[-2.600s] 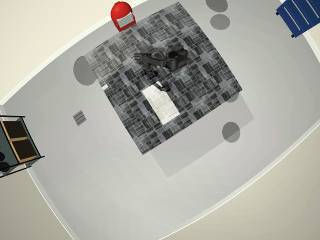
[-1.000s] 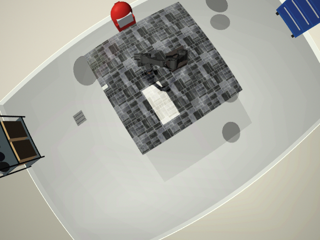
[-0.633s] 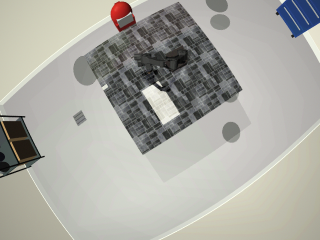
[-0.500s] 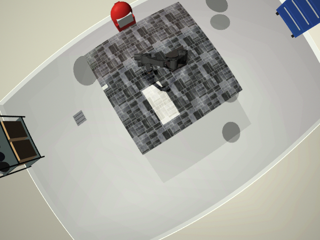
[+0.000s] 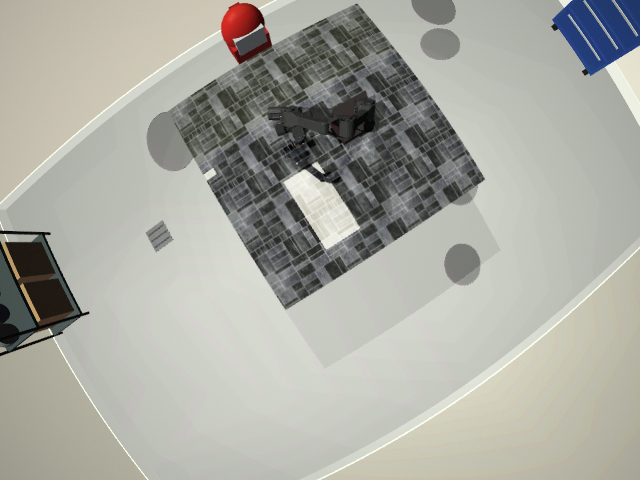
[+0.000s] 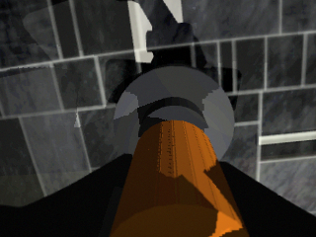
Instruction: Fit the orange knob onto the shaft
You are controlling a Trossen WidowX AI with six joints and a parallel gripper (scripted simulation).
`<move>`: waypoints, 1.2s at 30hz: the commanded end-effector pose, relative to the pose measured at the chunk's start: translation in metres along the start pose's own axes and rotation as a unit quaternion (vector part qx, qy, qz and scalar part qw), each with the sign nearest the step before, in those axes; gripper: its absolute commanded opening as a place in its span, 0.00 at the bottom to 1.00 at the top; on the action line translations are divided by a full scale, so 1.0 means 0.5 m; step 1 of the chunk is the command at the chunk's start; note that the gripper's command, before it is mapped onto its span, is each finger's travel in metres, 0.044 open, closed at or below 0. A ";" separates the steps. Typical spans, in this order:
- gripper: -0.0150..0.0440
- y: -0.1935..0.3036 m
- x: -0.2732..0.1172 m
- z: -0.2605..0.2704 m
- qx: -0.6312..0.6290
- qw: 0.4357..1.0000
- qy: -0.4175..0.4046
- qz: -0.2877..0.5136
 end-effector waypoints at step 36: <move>0.25 0.002 -0.005 -0.003 -0.116 0.993 0.004 0.001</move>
Point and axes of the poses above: the point midway between the two fingers, 35 mm back from their tips, its own x axis out along the fingers, its own z axis across the jaws, y = z × x, the point moved 4 cm from there along -x, back along the fingers, and after that the axes turned 15 degrees about x, right-handed, at the moved point
